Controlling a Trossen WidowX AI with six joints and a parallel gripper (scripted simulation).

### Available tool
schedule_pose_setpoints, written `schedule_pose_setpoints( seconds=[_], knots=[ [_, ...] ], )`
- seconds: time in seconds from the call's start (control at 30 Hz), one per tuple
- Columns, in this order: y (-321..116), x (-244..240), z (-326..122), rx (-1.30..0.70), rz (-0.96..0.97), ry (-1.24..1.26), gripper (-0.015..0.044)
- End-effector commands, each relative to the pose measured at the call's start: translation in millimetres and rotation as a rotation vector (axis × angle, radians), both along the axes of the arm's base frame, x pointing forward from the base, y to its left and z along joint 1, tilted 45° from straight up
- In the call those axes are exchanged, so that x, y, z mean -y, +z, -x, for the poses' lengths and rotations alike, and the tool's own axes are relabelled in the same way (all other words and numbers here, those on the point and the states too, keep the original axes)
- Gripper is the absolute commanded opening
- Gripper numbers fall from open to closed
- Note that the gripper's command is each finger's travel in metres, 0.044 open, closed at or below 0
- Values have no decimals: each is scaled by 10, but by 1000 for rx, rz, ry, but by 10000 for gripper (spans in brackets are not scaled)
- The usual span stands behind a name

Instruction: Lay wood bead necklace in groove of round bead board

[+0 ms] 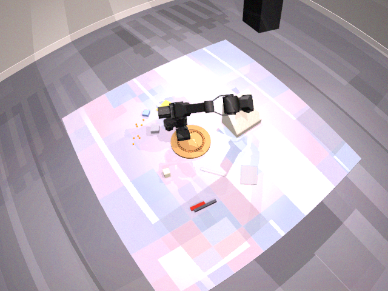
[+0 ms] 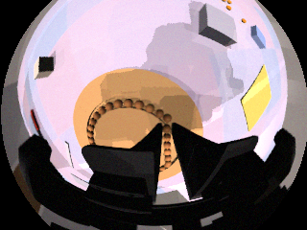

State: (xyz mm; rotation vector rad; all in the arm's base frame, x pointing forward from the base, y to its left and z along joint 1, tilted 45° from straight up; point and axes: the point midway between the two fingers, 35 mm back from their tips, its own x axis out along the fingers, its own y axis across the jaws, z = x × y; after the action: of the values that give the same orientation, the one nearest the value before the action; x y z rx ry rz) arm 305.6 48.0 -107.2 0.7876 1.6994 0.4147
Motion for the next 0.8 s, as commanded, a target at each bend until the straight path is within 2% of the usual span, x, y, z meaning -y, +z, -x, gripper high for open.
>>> schedule_pose_setpoints(
  seconds=[0.0, 0.77],
  knots=[
    [2, 1, -2, 1, 0, 0, 0],
    [47, 41, 10, -8, -4, -2, 0]
  ],
)
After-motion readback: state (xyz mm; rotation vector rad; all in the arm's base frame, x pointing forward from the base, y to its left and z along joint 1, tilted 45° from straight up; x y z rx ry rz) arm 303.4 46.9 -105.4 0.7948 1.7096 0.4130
